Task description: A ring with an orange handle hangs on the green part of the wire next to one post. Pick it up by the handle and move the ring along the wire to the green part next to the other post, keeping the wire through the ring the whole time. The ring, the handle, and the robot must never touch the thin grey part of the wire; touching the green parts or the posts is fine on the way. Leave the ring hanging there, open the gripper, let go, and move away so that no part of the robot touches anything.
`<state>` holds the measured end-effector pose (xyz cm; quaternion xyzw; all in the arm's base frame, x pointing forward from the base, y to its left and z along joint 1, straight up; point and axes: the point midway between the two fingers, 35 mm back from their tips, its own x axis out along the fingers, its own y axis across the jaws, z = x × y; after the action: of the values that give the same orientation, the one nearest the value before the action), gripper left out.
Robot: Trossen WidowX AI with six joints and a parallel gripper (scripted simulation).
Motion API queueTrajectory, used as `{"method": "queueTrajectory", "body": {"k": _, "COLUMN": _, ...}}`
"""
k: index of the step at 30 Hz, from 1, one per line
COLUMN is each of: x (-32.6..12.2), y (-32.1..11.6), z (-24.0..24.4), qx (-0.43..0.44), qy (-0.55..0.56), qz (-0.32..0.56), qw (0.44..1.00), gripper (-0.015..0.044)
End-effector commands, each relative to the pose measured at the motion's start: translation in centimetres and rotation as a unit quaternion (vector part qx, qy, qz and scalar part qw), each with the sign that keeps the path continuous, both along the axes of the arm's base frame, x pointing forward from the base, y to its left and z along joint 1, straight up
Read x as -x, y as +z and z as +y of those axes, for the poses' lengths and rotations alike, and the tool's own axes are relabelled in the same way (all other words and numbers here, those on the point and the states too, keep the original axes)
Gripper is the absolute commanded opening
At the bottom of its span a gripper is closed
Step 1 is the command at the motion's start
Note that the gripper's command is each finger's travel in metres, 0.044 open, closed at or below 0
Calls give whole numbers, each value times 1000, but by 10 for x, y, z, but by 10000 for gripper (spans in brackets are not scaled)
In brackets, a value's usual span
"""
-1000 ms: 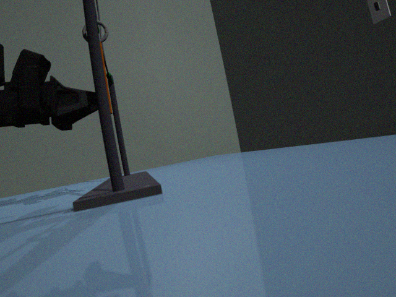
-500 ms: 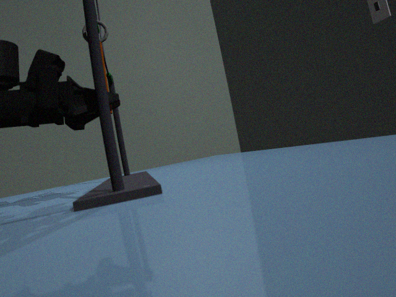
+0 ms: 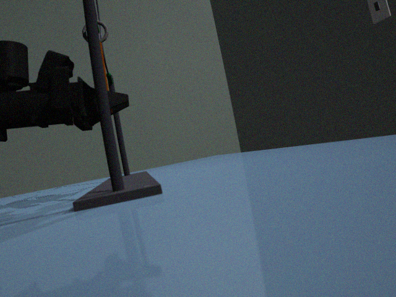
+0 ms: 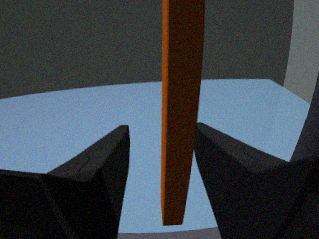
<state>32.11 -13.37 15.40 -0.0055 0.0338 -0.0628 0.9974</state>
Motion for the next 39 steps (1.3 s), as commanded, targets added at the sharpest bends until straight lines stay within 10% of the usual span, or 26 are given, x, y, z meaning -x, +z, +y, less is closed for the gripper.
{"method": "queueTrajectory", "body": {"k": 1, "x": -1, "y": -2, "z": -1, "qx": -4, "qy": -2, "qz": 2, "qw": 1000, "gripper": 160}}
{"method": "queueTrajectory", "body": {"k": 26, "x": -1, "y": -2, "z": -1, "qx": -4, "qy": -2, "qz": 2, "qw": 1000, "gripper": 160}}
{"method": "queueTrajectory", "body": {"k": 39, "x": -1, "y": -1, "z": 0, "qx": -1, "qy": 0, "qz": 2, "qw": 1000, "gripper": -150}}
